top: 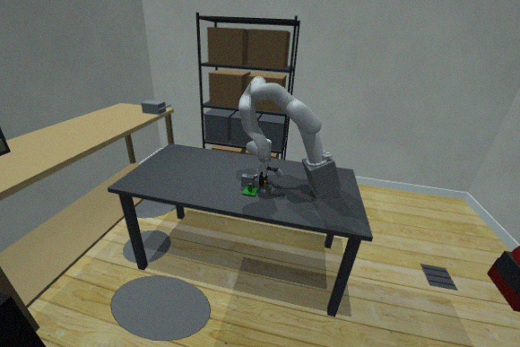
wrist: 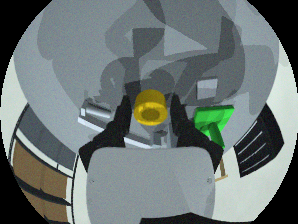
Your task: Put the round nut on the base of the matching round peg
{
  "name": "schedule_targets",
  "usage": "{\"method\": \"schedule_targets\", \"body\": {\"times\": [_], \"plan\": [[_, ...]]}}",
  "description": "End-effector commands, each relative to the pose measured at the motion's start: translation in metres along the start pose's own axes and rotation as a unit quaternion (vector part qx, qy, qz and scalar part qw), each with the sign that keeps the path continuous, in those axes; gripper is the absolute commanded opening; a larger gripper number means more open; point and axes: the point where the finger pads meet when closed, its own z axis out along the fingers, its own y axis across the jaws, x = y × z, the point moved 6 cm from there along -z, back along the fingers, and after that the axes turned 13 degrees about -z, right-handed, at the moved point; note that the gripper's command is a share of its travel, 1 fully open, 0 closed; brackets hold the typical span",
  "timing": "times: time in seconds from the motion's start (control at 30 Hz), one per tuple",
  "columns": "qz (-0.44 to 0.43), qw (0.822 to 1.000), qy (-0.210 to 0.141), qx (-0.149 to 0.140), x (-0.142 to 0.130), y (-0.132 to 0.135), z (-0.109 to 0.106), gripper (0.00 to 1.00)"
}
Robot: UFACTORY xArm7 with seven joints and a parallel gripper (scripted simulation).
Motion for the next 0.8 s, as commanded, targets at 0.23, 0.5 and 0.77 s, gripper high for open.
{"method": "schedule_targets", "body": {"times": [0.23, 0.5, 0.77], "plan": [[0.0, 1.0, -0.001, 0.0, -0.0005, -0.0003, 0.0, 0.0], [0.0, 1.0, -0.001, 0.0, -0.0005, -0.0003, 0.0, 0.0], [0.0, 1.0, -0.001, 0.0, -0.0005, -0.0003, 0.0, 0.0]]}}
